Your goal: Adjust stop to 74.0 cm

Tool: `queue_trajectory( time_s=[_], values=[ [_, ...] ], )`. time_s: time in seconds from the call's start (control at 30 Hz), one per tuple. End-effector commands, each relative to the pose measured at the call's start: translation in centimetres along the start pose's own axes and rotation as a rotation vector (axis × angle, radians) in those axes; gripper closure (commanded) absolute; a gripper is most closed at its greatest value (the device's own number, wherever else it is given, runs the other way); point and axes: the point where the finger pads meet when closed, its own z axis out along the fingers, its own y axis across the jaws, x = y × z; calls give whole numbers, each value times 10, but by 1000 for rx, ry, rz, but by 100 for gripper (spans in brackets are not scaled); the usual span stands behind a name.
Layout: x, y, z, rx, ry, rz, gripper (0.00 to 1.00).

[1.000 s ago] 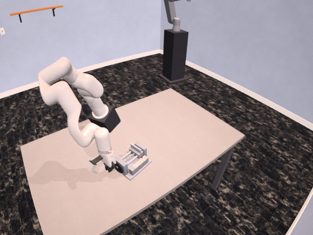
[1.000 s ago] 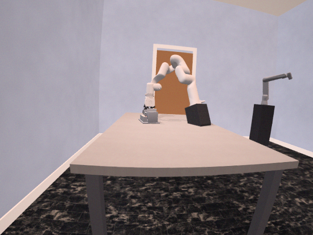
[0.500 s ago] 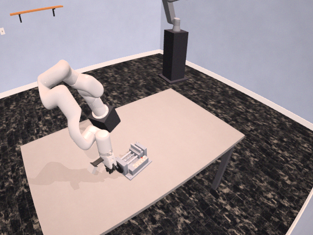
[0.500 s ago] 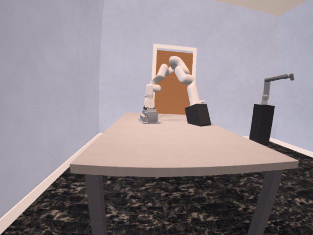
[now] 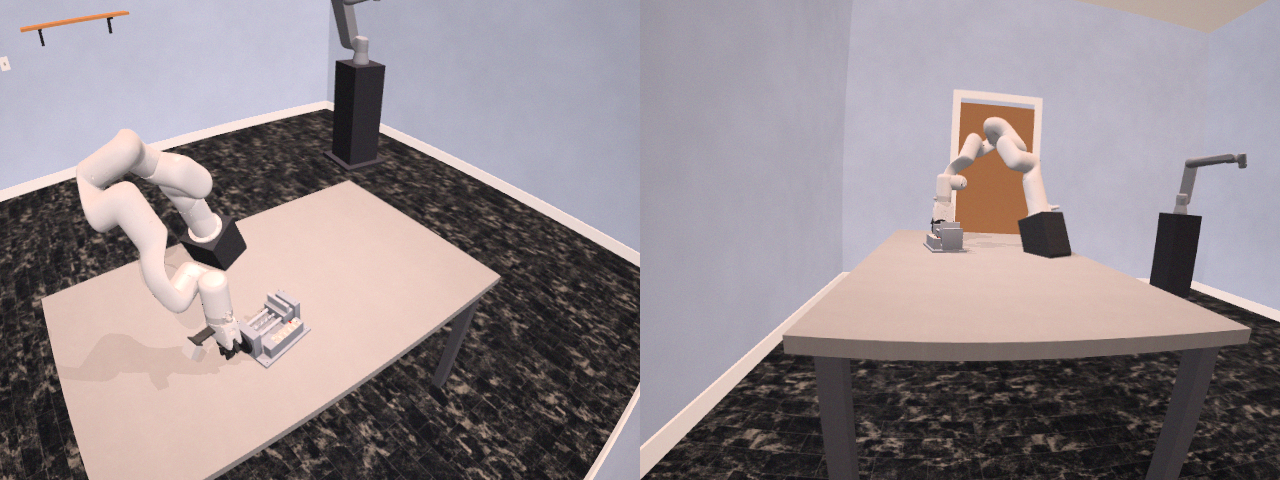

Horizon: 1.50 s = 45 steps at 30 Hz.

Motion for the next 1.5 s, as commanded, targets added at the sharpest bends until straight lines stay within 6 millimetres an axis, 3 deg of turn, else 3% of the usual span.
queue_trajectory(
  time_s=[0.0,0.63,1.47],
  values=[
    [0,-4,1,2,1,0,94],
    [0,-26,4,2,1,0,94],
    [0,-47,-12,2,1,0,94]
  ],
)
